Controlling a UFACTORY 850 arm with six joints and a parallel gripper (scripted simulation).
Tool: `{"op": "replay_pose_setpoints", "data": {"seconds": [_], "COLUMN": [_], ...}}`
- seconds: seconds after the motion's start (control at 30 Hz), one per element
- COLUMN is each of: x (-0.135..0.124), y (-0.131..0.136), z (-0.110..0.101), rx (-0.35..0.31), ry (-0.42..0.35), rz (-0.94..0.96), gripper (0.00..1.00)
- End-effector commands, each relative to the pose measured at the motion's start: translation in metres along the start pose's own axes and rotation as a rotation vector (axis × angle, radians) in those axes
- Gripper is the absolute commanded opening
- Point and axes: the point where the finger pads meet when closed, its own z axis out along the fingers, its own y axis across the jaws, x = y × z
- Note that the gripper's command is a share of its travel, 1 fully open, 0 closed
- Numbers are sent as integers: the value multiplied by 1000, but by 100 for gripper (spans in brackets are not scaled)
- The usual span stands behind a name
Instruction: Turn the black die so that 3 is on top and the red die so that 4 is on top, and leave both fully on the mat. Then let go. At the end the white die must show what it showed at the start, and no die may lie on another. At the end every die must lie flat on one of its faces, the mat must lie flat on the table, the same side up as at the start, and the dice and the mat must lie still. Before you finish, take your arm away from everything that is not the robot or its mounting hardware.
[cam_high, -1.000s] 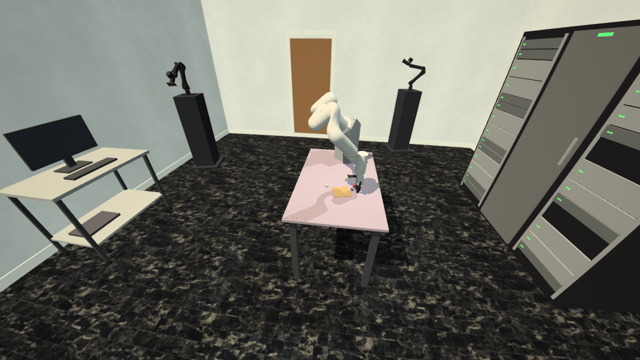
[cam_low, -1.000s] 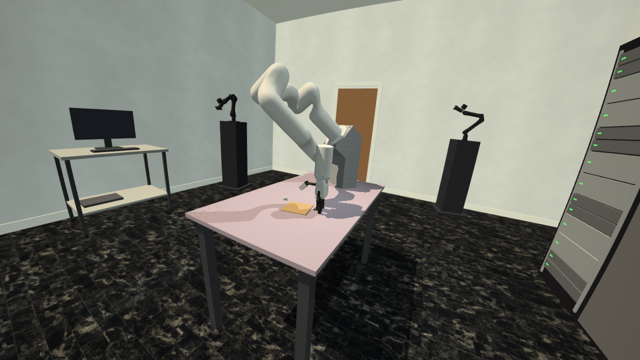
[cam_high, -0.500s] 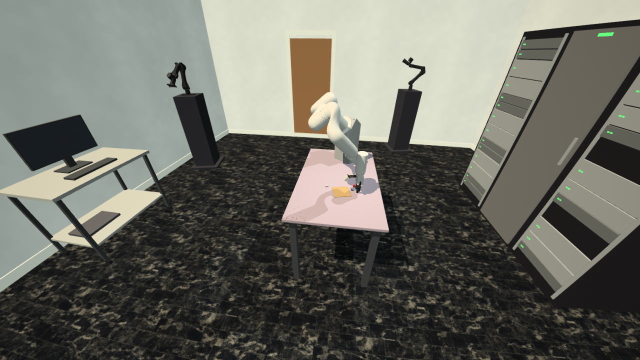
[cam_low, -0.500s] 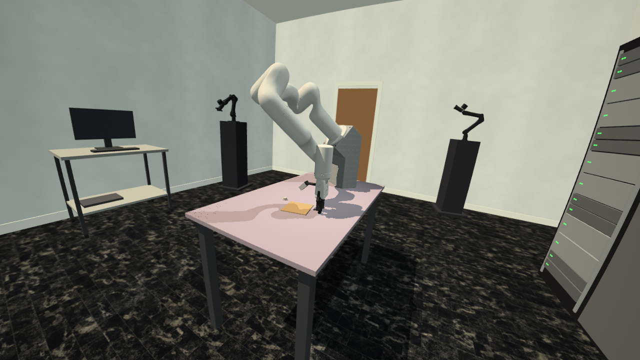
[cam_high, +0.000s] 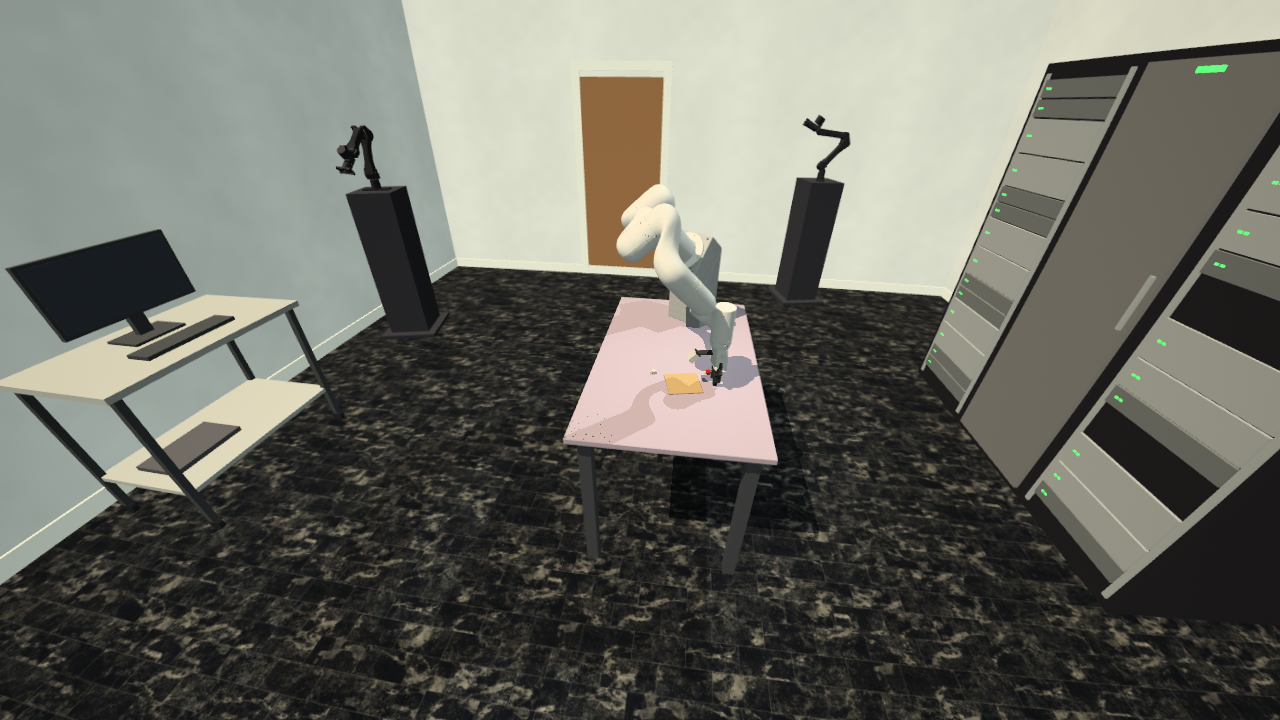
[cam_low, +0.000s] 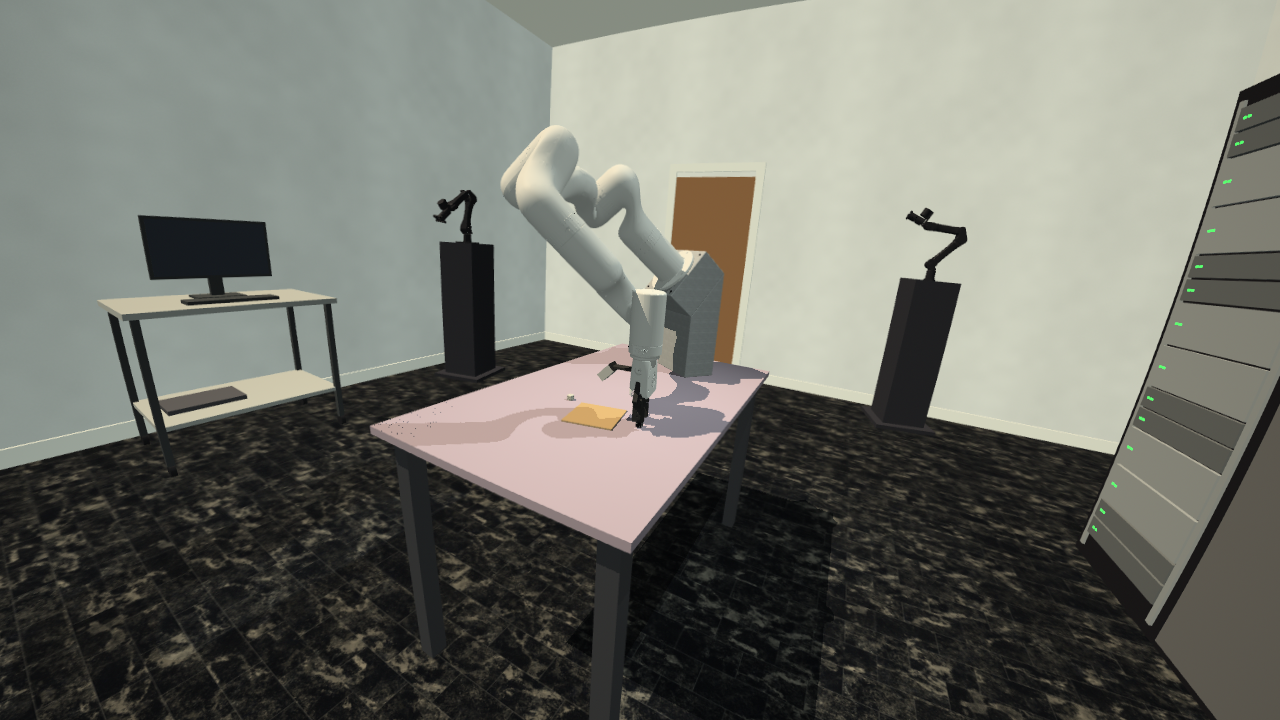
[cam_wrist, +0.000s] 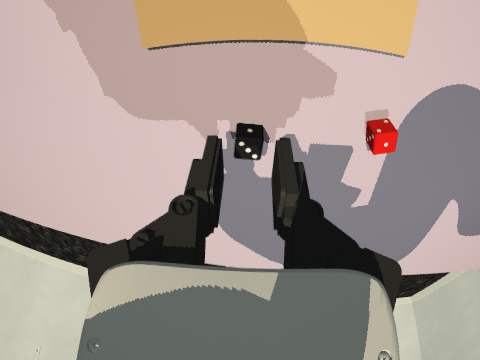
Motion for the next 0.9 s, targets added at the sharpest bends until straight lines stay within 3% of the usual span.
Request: {"op": "replay_pose_setpoints", "data": {"seconds": [0.0, 0.87], "x": [0, 0], "y": [0, 0], "z": [0, 6], "rx": [1, 1], "ry": [0, 0], "rz": [0, 0], "gripper": [31, 31]}}
